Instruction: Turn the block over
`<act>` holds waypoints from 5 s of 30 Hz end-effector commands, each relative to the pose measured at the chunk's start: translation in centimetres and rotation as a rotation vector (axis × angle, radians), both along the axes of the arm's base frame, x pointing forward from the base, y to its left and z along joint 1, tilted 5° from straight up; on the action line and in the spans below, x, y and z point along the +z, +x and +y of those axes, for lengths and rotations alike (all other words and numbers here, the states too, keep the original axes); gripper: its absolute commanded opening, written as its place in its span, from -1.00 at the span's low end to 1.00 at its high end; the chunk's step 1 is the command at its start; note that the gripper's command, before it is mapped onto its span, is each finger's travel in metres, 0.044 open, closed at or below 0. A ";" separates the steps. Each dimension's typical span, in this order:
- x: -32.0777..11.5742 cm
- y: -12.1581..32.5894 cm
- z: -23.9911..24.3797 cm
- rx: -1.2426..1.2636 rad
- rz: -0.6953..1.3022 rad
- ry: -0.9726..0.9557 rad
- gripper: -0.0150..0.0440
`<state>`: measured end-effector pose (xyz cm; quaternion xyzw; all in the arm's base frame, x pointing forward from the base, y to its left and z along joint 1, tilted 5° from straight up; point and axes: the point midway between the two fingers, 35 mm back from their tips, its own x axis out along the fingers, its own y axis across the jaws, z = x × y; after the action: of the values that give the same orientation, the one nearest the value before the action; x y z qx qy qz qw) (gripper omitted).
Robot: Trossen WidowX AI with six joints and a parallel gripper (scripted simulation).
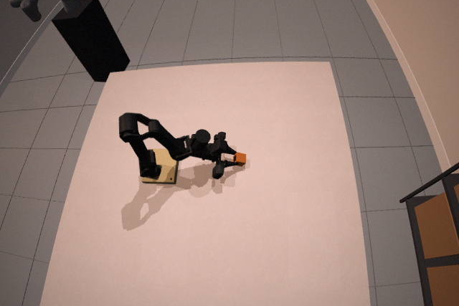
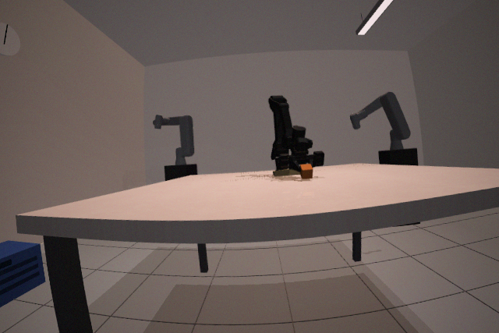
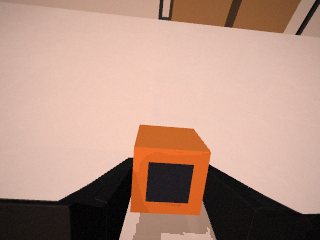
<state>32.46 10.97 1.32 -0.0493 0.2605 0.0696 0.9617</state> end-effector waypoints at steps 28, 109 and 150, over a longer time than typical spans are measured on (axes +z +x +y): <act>0.1 0.0 -0.1 -0.003 -0.005 -0.004 1.00; 5.0 1.9 0.6 -0.068 1.040 -0.170 1.00; 0.7 1.8 0.3 -0.068 1.040 -0.170 0.04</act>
<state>34.33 11.26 2.10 -0.0785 0.7090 0.0296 0.7002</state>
